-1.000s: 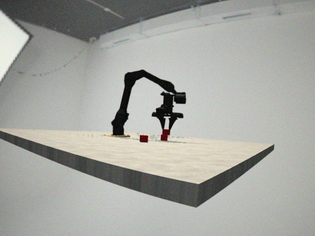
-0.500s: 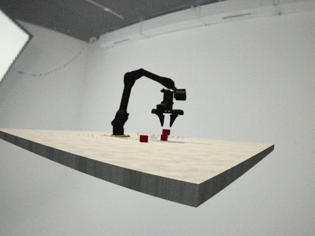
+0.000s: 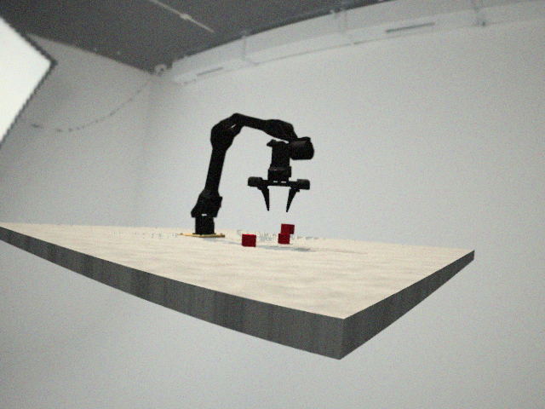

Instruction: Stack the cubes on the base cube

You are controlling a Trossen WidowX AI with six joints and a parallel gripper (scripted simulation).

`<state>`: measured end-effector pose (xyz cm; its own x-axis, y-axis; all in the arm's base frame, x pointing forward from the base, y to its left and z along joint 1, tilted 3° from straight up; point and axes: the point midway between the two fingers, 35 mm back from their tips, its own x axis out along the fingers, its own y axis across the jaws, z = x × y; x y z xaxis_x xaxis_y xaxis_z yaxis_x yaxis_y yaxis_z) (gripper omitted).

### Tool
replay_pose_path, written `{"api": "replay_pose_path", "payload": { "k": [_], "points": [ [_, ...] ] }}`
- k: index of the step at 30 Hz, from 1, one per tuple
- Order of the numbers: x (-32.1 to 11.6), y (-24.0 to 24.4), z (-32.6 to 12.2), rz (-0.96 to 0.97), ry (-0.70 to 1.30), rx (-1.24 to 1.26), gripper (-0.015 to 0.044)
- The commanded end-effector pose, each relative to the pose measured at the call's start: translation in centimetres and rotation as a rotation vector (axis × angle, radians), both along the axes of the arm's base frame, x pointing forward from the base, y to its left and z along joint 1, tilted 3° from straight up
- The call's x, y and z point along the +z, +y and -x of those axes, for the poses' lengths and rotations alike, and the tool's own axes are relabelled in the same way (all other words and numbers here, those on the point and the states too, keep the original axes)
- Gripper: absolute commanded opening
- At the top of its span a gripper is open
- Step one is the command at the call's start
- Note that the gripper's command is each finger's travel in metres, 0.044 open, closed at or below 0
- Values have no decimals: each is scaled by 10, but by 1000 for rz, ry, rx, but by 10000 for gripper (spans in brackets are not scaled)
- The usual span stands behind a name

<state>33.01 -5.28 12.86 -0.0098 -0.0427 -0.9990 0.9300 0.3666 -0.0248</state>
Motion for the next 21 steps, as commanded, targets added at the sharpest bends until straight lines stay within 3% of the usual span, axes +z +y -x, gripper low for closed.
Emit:
{"api": "replay_pose_path", "payload": {
  "k": [1, 11, 21],
  "points": [
    [8, -29, 2, 5, 4, 113, 265],
    [27, -109, 23, 11, 23, 417, 265],
    [19, -115, 24, 11, 25, 438, 265]
  ]
}}
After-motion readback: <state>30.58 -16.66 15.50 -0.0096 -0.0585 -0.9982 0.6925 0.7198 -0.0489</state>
